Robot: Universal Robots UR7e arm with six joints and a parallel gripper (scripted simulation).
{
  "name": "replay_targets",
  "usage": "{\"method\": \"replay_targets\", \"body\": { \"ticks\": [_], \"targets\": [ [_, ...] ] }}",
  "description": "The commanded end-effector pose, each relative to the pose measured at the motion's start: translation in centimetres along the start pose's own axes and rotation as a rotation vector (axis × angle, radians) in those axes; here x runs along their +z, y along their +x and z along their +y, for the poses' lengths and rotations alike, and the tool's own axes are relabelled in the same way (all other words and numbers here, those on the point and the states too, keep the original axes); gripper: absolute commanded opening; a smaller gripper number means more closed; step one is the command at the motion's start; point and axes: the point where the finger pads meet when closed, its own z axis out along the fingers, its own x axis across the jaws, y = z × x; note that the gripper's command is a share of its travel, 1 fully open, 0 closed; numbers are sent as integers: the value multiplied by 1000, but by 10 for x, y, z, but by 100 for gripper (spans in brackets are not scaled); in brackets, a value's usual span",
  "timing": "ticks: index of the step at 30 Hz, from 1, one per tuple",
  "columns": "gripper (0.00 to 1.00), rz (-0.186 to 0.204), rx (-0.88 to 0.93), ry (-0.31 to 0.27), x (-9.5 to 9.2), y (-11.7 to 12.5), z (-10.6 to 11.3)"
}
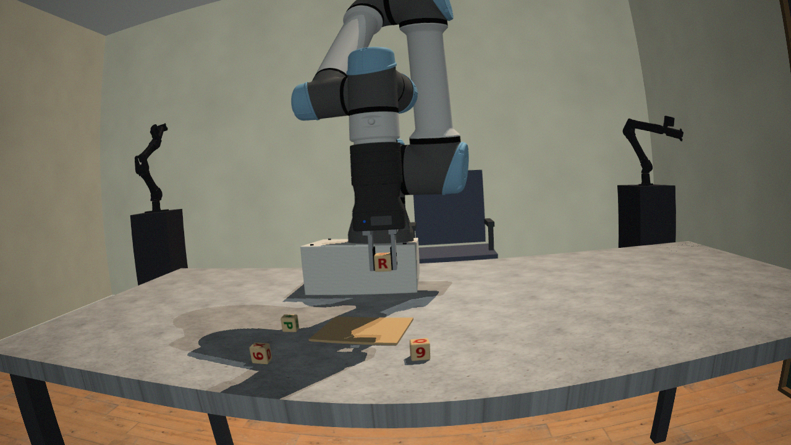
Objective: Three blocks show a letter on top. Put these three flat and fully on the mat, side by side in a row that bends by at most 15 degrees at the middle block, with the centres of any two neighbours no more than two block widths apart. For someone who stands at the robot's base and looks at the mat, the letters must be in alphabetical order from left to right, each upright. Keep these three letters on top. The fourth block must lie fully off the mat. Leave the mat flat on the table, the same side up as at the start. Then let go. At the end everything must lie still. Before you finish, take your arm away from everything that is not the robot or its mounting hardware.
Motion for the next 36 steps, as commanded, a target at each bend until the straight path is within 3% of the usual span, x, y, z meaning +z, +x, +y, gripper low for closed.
{"method": "replay_targets", "body": {
  "ticks": [1, 4, 19, 36],
  "targets": [
    [49, 2, -1, 5, 17, 2, -2],
    [49, 2, -1, 5, 21, 2, -2],
    [49, 2, -1, 5, 85, 2, -2],
    [49, 1, -1, 1, 92, 1, -1]
  ]
}}
